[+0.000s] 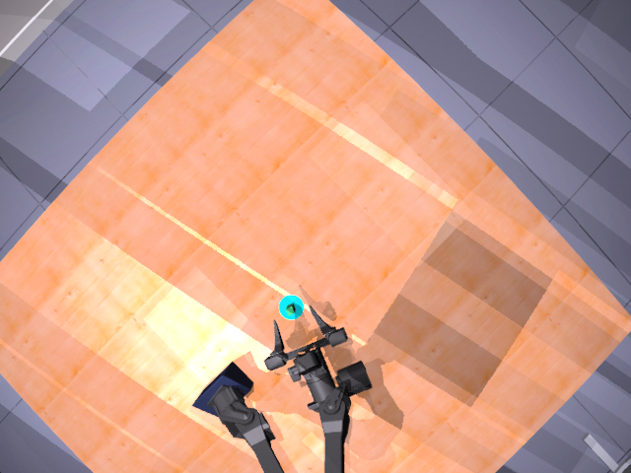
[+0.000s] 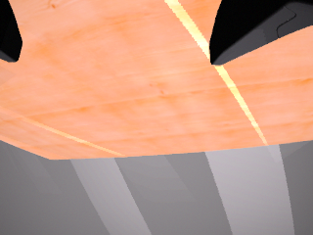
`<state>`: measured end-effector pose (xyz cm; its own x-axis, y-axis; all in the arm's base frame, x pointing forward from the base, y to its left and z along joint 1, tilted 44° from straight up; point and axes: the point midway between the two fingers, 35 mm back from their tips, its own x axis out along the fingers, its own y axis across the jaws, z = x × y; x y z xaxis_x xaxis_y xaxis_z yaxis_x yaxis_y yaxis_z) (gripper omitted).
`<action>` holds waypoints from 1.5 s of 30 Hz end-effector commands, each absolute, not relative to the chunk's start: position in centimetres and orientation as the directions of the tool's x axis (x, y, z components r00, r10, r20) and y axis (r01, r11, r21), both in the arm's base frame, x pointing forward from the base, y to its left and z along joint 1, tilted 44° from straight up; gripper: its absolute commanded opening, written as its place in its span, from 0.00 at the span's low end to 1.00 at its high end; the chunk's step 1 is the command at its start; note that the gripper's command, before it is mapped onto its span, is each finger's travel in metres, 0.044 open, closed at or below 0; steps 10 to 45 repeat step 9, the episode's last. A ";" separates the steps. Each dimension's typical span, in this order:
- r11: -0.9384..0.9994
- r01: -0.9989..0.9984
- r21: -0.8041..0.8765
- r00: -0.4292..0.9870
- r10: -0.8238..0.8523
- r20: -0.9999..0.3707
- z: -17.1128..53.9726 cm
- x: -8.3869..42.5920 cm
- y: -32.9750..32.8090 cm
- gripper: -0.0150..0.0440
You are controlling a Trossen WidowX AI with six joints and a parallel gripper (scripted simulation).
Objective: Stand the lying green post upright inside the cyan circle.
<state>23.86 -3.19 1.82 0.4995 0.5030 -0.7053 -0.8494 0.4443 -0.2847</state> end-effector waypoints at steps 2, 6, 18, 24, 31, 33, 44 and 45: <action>0.449 -0.849 -0.280 0.500 0.506 -0.703 3.4 23.7 -1.4 0.93; 0.450 -0.848 -0.281 0.501 0.508 -0.700 3.9 23.7 -0.8 0.93; 0.463 -0.869 -0.173 0.412 0.487 -0.770 3.2 23.8 -0.4 0.93; 0.463 -0.869 -0.173 0.412 0.487 -0.770 3.2 23.8 -0.4 0.93; 0.463 -0.869 -0.173 0.412 0.487 -0.770 3.2 23.8 -0.4 0.93; 0.463 -0.869 -0.173 0.412 0.487 -0.770 3.2 23.8 -0.4 0.93; 0.463 -0.869 -0.173 0.412 0.487 -0.770 3.2 23.8 -0.4 0.93; 0.463 -0.869 -0.173 0.412 0.487 -0.770 3.2 23.8 -0.4 0.93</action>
